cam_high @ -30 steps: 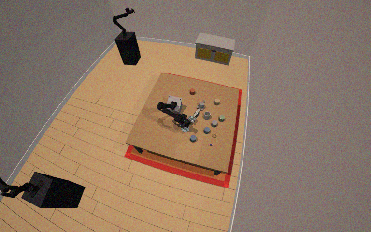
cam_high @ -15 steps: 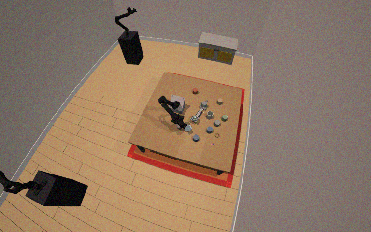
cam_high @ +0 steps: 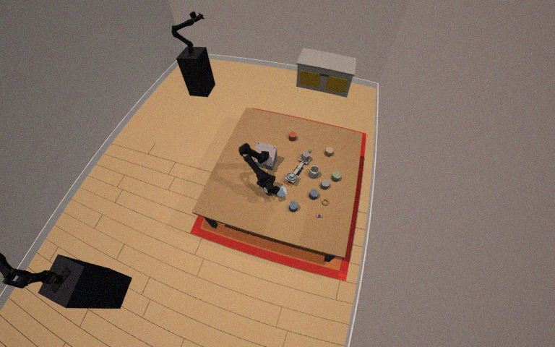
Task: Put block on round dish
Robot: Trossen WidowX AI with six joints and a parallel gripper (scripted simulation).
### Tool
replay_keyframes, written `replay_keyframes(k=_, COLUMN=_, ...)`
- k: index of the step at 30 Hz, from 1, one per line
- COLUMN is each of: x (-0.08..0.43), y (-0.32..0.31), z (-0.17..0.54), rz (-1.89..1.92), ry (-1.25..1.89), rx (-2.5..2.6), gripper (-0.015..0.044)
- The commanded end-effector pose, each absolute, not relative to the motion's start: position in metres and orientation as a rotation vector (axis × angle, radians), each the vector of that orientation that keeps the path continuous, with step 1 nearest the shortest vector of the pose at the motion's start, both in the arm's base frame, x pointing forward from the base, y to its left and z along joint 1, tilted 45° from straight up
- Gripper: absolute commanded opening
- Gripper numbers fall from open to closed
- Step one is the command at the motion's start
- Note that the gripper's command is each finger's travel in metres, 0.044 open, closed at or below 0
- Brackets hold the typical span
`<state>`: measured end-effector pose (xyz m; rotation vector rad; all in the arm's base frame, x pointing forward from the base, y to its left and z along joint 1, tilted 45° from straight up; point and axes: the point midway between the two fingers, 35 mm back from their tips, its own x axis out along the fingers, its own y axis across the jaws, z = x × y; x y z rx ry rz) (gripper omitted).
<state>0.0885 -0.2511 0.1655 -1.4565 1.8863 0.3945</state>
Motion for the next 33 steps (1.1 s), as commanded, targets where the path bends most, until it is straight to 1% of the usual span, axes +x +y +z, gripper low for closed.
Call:
replay_keyframes(k=1, x=0.088, y=-0.254, z=0.161, rz=0.408, ry=1.885, rx=-1.455, gripper=0.0)
replay_keyframes(k=11, x=0.086, y=-0.265, z=0.15, rz=0.408, ry=1.886, rx=-1.456, gripper=0.0)
replay_keyframes(k=27, x=0.087, y=-0.261, z=0.157, rz=0.394, ry=1.886, rx=-1.458, gripper=0.042)
replay_keyframes(k=28, x=0.089, y=-0.256, z=0.161, rz=0.396, ry=1.885, rx=-1.456, gripper=0.044)
replay_keyframes(k=31, x=0.093, y=-0.23, z=0.185, rz=0.407, ry=1.882, rx=-1.453, gripper=0.044)
replay_keyframes(k=33, x=0.093, y=-0.223, z=0.191, rz=0.409, ry=1.883, rx=-1.454, gripper=0.044)
